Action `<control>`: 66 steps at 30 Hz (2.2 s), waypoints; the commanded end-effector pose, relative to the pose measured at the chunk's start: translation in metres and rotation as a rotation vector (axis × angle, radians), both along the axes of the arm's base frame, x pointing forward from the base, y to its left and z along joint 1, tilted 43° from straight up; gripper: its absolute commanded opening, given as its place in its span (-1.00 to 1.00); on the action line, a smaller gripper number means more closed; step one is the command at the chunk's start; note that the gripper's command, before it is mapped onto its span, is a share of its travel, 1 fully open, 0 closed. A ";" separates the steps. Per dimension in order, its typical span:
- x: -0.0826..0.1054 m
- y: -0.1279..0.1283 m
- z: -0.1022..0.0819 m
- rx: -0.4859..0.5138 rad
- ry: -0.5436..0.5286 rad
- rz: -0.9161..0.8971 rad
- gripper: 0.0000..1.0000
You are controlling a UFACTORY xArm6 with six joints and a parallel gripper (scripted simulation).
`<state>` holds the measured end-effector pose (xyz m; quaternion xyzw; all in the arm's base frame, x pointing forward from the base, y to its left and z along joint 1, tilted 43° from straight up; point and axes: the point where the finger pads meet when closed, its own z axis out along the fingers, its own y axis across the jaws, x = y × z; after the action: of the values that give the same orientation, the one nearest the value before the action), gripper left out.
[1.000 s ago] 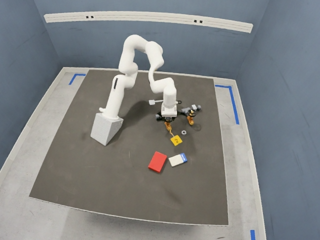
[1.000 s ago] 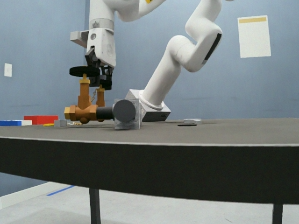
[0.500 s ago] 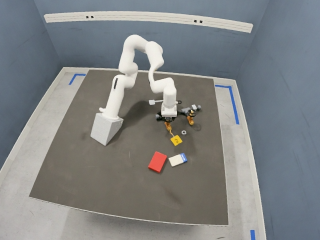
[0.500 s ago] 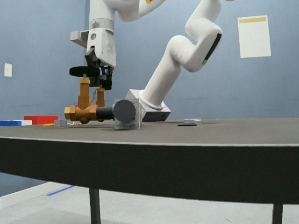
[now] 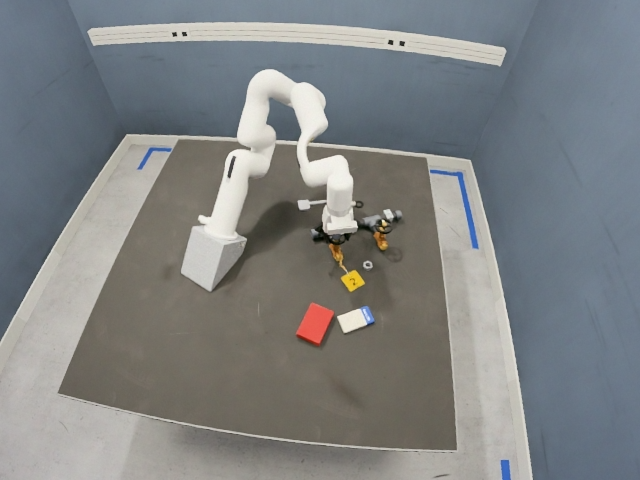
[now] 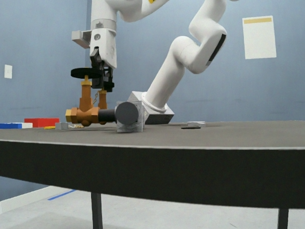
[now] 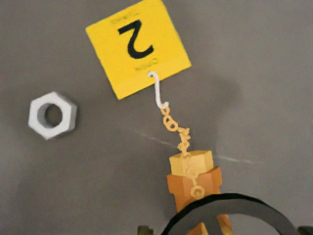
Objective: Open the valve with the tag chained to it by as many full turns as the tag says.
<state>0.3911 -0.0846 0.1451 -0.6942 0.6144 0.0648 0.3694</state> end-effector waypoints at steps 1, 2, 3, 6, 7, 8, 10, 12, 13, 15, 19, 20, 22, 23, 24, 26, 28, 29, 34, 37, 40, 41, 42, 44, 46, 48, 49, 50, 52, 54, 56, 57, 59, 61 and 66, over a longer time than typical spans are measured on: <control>0.001 -0.001 0.001 -0.045 -0.075 0.084 -1.00; 0.001 -0.001 0.001 -0.045 -0.075 0.084 -1.00; 0.001 -0.001 0.001 -0.058 -0.097 0.110 -1.00; 0.001 -0.001 0.001 -0.104 -0.171 0.200 -1.00; 0.001 -0.001 0.001 -0.121 -0.198 0.233 -1.00; 0.001 -0.001 0.001 -0.139 -0.227 0.269 -1.00; 0.001 -0.001 0.001 -0.177 -0.289 0.343 -1.00; 0.001 -0.001 0.001 -0.214 -0.347 0.415 -1.00; 0.001 -0.001 0.001 -0.230 -0.371 0.445 -1.00; 0.001 -0.001 0.001 -0.263 -0.422 0.510 -1.00; 0.001 -0.001 0.001 -0.297 -0.472 0.575 -1.00; 0.001 -0.001 0.001 -0.343 -0.551 0.667 -1.00; 0.001 -0.001 0.001 -0.369 -0.587 0.717 -1.00; 0.001 -0.001 0.001 -0.383 -0.606 0.744 -1.00; 0.001 -0.001 0.001 -0.399 -0.629 0.774 -1.00; 0.001 -0.001 0.001 -0.432 -0.679 0.839 -1.00; 0.001 -0.001 0.001 -0.465 -0.729 0.905 -1.00; 0.001 -0.001 0.001 -0.482 -0.754 0.938 -1.00; 0.001 -0.001 0.001 -0.564 -0.878 1.103 -1.00; 0.001 -0.001 0.001 -0.610 -0.954 1.198 -1.00; 0.001 -0.001 0.001 -0.648 -1.011 1.275 -1.00; 0.001 -0.001 0.001 -0.663 -1.034 1.306 -1.00; 0.001 -0.001 0.001 -0.678 -1.059 1.338 -1.00; 0.001 -0.001 0.001 -0.710 -1.110 1.404 -1.00; 0.001 -0.001 0.001 -0.742 -1.160 1.470 -1.00; 0.001 -0.001 0.001 -0.773 -1.211 1.535 -1.00; 0.001 -0.001 0.001 -0.789 -1.237 1.568 -1.00; 0.001 -0.001 0.001 -0.804 -1.263 1.600 -1.00; 0.001 -0.001 0.001 -0.820 -1.288 1.632 -1.00; 0.001 -0.001 0.001 -0.865 -1.368 1.723 -1.00; 0.001 -0.001 0.001 -0.888 -1.407 1.771 -1.00; 0.001 -0.001 0.001 -0.901 -1.429 1.796 -1.00; 0.001 -0.001 0.001 -0.931 -1.482 1.855 -1.00; 0.001 -0.001 0.001 -0.962 -1.539 1.913 -1.00; 0.001 -0.001 0.001 -1.034 -1.672 2.027 -1.00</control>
<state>0.3909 -0.0852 0.1448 -0.7807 -0.5161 -0.3191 0.1496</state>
